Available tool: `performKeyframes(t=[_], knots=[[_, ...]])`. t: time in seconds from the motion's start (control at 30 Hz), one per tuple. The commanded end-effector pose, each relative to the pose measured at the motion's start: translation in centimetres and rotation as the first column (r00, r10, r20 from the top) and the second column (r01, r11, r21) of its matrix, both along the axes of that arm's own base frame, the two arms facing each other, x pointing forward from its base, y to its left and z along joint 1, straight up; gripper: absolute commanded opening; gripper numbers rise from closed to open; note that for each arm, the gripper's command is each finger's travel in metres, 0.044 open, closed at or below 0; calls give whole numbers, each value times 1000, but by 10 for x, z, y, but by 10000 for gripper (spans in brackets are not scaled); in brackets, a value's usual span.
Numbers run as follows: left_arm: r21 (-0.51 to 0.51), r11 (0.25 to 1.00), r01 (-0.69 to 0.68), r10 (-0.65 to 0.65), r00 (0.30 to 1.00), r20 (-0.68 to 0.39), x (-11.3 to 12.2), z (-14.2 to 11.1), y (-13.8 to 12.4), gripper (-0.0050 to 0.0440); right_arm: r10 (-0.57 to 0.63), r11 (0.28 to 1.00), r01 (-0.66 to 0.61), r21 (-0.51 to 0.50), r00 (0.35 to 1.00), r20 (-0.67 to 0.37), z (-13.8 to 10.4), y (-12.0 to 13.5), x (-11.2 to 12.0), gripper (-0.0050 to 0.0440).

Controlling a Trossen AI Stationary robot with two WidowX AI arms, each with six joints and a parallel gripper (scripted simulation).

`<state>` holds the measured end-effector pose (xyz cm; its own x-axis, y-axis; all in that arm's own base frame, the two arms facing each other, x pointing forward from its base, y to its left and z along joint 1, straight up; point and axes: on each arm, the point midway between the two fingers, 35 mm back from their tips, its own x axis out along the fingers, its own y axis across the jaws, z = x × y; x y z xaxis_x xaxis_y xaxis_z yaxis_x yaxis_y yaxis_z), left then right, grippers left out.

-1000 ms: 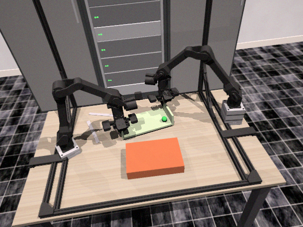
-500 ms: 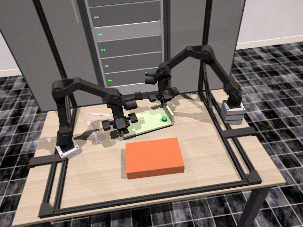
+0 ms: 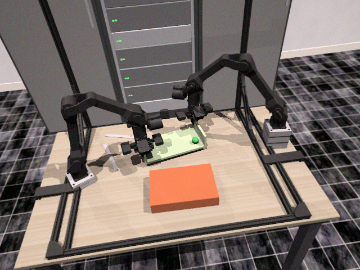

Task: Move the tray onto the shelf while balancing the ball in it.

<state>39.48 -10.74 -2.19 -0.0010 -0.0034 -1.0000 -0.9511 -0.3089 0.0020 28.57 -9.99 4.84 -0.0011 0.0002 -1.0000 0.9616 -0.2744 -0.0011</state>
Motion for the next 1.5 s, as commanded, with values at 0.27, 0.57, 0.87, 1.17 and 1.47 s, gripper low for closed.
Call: performKeyframes(t=[0.27, 0.57, 0.87, 1.17, 1.47], knots=[[-4, 1000, 0, 0, 1000, 0, 0, 7, 0, 20, 1, 1000, -1, 6, 1000, 6, 6, 1, 1, 20], [-4, 1000, 0, 0, 1000, 0, 0, 12, 0, 20, 1, 1000, -1, 6, 1000, 6, 11, 1, 1, 20], [-4, 1000, 0, 0, 1000, 0, 0, 12, 0, 20, 1, 1000, -1, 6, 1000, 6, 13, 1, 1, 20], [-4, 1000, 0, 0, 1000, 0, 0, 17, 0, 20, 1, 1000, -1, 6, 1000, 6, 18, 1, 1, 20], [-4, 1000, 0, 0, 1000, 0, 0, 19, 0, 20, 1, 1000, -1, 6, 1000, 6, 18, 1, 1, 20]])
